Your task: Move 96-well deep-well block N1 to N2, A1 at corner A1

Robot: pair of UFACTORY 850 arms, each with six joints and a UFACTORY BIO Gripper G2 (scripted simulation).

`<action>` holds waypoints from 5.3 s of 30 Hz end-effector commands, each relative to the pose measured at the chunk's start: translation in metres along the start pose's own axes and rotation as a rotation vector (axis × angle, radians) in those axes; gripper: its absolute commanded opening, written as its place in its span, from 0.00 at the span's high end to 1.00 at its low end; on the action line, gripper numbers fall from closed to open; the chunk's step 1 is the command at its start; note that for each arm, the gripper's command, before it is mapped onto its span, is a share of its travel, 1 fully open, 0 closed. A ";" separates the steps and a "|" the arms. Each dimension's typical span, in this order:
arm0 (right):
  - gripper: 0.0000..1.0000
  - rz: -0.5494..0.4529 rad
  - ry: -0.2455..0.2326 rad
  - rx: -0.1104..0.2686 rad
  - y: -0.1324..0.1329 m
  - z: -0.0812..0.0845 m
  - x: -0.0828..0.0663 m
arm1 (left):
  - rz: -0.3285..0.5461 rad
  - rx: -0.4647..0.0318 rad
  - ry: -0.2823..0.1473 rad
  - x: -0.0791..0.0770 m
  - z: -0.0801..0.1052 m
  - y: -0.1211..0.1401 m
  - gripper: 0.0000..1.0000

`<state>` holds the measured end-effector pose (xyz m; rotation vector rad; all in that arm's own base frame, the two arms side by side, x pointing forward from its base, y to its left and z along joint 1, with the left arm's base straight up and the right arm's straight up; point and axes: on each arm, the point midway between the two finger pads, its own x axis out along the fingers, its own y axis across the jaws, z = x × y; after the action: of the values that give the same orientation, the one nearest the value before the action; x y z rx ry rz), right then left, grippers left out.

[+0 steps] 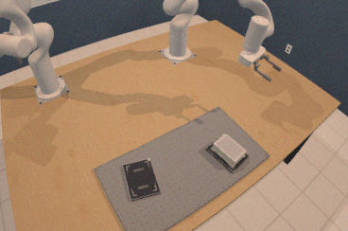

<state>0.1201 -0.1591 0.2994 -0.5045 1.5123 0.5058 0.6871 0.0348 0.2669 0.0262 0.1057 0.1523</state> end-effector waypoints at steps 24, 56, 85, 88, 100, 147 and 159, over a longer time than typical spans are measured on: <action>0.00 -0.001 0.000 0.000 0.000 0.000 0.000 | -0.086 -0.030 -0.107 -0.013 0.030 -0.041 0.63; 0.00 -0.001 0.000 0.000 0.000 0.000 0.000 | -0.072 -0.031 -0.106 0.011 -0.032 -0.164 0.63; 0.00 -0.001 0.000 0.000 0.000 0.000 0.000 | -0.072 -0.031 -0.106 0.034 -0.087 -0.274 0.63; 0.00 -0.001 0.000 0.000 0.000 0.000 0.000 | -0.072 -0.032 -0.106 0.036 -0.094 -0.288 0.63; 0.00 -0.001 0.000 0.000 0.000 0.000 0.000 | -0.072 -0.032 -0.106 0.046 -0.118 -0.336 0.63; 0.00 -0.001 0.000 0.000 0.000 0.000 0.000 | -0.072 -0.032 -0.106 0.053 -0.163 -0.355 0.63; 0.00 -0.001 0.000 0.000 0.000 0.000 0.000 | -0.072 -0.032 -0.106 0.055 -0.180 -0.355 0.63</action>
<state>0.1201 -0.1591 0.2994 -0.5045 1.5123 0.5058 0.7743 -0.3043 0.0751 -0.0001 -0.0001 0.0803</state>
